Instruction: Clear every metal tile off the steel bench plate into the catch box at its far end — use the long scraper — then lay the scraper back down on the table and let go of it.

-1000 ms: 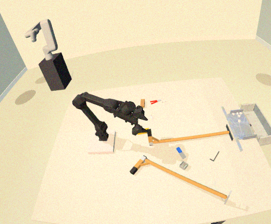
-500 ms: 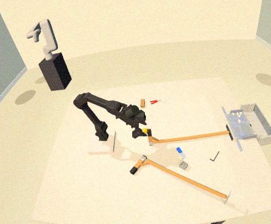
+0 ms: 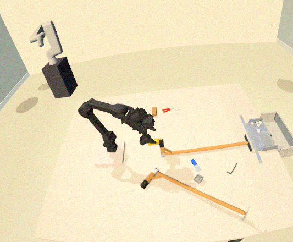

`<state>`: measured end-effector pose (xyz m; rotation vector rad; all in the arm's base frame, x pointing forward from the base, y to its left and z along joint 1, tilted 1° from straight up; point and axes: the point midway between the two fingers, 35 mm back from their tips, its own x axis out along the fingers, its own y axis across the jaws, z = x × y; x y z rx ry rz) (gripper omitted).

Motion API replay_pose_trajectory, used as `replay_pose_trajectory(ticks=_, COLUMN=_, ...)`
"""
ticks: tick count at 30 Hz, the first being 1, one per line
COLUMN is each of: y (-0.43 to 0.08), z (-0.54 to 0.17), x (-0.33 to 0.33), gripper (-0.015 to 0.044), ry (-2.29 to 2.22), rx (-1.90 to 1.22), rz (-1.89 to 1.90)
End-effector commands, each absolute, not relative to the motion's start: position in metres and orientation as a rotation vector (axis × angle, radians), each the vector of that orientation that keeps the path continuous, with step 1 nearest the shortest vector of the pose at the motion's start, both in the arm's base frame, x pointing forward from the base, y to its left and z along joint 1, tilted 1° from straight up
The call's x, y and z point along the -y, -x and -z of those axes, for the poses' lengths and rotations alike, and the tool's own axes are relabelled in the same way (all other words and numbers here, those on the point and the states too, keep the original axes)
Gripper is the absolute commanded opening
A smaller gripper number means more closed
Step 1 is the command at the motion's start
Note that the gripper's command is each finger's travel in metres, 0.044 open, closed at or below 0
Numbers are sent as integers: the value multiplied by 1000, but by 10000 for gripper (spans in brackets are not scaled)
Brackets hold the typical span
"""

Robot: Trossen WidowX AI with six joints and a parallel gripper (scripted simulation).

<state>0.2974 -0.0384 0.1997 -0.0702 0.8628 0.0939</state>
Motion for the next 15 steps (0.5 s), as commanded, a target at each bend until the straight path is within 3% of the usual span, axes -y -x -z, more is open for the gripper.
replay_pose_trajectory(ticks=1, y=-297, z=-190, x=38, gripper=440, ry=72, rx=-869, rz=-100)
replay_pose_trajectory(ticks=15, y=-298, z=-162, x=38, gripper=440, ry=72, rx=-869, rz=-100)
